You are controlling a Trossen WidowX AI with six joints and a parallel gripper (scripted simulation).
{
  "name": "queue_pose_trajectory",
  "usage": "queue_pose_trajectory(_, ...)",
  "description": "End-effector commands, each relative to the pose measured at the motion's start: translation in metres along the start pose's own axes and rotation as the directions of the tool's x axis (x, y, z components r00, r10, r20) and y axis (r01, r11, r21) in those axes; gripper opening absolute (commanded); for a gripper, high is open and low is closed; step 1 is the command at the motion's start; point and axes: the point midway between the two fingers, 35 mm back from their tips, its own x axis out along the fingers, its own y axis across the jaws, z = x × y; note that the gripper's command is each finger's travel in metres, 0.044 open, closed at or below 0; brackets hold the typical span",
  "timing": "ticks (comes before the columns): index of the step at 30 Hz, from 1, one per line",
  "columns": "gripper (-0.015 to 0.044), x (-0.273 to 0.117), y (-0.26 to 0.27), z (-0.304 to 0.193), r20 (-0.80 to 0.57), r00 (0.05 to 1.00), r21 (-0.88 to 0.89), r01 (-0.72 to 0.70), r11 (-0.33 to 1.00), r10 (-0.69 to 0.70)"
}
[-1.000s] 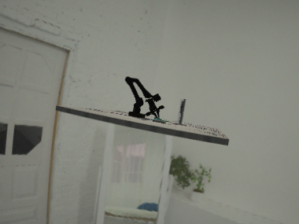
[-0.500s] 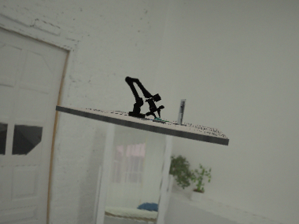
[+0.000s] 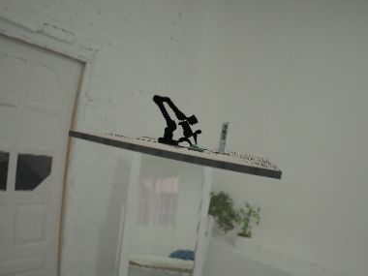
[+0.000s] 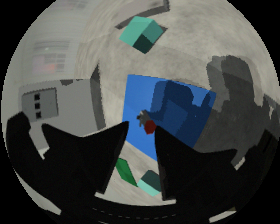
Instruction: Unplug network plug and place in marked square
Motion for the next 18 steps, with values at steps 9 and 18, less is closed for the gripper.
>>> queue_pose_trajectory(9,0.0156,-0.009,0.003,0.0,0.003,1.0,0.004,-0.011,1.0,0.011)
queue_pose_trajectory(18,0.0156,-0.015,0.003,0.0,0.003,1.0,0.003,-0.01,1.0,0.01)
